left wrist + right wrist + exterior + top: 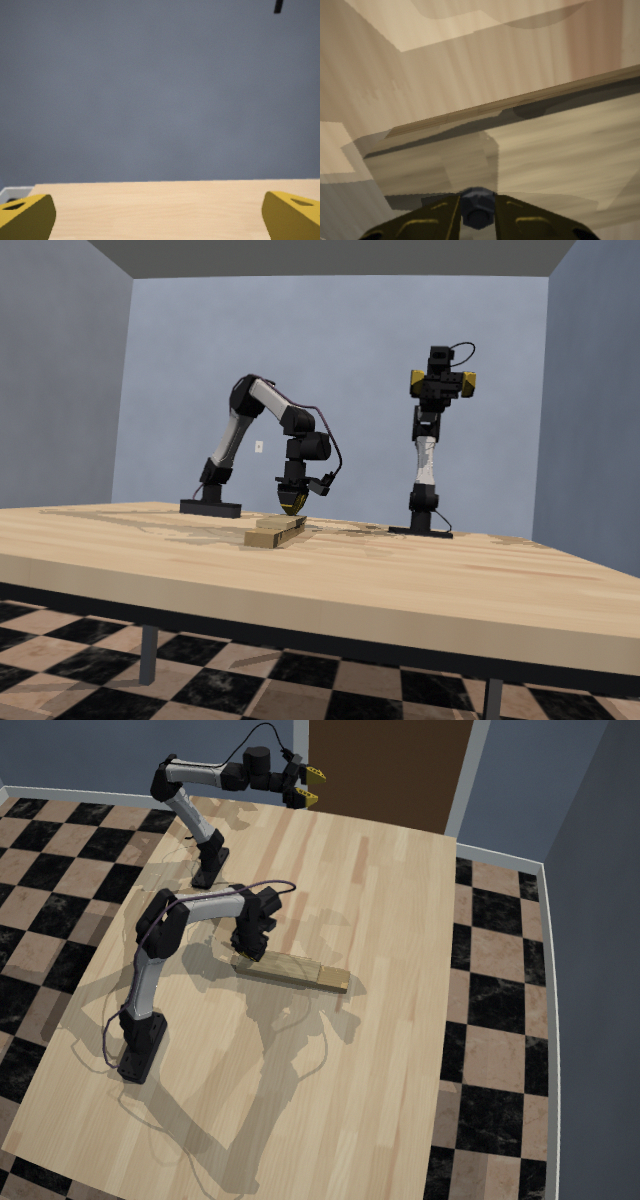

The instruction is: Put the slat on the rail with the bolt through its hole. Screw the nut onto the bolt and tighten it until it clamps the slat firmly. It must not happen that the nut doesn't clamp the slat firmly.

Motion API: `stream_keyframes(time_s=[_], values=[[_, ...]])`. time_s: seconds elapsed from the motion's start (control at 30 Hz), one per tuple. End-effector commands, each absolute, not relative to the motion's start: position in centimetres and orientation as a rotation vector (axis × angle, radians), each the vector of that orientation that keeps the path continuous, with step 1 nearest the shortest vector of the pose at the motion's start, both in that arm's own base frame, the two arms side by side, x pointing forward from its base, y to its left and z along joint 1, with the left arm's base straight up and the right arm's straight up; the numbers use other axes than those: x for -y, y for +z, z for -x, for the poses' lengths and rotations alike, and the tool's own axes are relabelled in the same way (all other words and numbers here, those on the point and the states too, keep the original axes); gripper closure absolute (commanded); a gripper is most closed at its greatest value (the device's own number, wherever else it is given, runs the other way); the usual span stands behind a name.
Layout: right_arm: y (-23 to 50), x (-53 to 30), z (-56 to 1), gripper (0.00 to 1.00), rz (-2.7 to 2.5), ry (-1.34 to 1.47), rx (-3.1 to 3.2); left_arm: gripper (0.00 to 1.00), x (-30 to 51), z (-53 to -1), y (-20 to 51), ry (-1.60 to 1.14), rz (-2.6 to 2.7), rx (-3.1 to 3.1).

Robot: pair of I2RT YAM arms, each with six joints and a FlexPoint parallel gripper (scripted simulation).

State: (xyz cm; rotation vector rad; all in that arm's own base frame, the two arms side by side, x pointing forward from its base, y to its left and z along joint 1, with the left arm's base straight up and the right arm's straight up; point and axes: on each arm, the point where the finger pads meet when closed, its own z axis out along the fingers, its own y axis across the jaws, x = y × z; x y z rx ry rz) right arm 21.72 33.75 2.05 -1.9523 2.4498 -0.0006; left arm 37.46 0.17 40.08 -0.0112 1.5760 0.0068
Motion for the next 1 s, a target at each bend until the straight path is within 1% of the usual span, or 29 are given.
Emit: stream_keyframes(time_s=[0.0,0.43,0.5,0.97], values=[[1.87,-33.95,-21.83,0.86,1.731,-0.005,-2.625,0.00,-0.10,-37.28,40.83,0.006,0.008,-1.556],[1.86,-33.94,-21.84,0.86,1.000,-0.009,-2.983,0.00,-0.10,-37.28,40.83,0.006,0.008,-1.556],[1.86,-33.94,-21.84,0.86,1.000,-0.009,-2.983,0.00,-0.10,-37.28,40.83,0.006,0.008,-1.556],[1.85,-33.97,-21.79,0.86,0.138,-0.011,-3.147,0.00,-0.10,-37.28,40.83,0.006,0.008,-1.556]])
